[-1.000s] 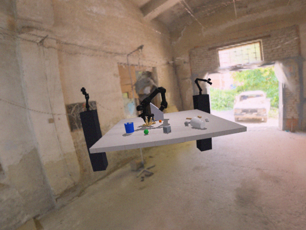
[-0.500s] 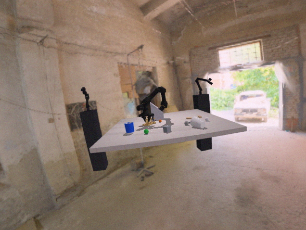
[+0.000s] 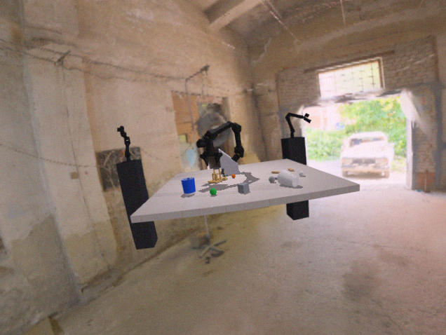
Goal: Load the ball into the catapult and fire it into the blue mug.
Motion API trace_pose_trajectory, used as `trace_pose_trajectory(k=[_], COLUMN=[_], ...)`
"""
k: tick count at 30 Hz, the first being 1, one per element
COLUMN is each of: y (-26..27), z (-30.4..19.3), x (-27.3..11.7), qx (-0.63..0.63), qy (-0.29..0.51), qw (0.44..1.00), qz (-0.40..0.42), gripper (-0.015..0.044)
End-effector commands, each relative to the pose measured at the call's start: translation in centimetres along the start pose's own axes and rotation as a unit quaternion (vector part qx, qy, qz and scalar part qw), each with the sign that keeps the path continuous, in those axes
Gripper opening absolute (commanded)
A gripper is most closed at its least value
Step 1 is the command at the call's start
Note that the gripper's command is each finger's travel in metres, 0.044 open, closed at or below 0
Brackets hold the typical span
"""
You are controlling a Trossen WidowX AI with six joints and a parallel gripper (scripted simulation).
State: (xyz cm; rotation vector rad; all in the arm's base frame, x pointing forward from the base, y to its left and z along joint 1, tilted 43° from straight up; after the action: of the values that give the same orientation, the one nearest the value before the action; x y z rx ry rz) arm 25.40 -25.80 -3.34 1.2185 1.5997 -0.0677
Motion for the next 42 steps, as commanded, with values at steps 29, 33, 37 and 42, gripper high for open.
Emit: trace_pose_trajectory(k=[29, 33, 37, 42], y=[3.3, 3.9, 4.4, 5.1], z=[-3.4, -4.3, -5.2, -6.4], x=[-0.4, 0.2, 0.8, 1.5], qx=[-0.292, -0.355, -0.414, -0.488], qy=[0.008, 0.008, 0.007, 0.007], qw=[0.956, 0.935, 0.910, 0.873], qz=[0.001, 0.001, 0.002, 0.003], gripper=[0.0300, 0.0300, 0.0300, 0.0300])
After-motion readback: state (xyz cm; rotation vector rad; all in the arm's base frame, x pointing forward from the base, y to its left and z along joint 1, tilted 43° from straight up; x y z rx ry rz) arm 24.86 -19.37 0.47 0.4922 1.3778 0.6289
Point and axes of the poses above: the point midway between the two fingers, 35 mm back from their tips, its own x axis out along the fingers, its own y axis across the jaws, z = x × y, the point moved 8 cm from there along -x, back along the fingers, and after that the axes turned 8 degrees about x, right-handed, at the moved point
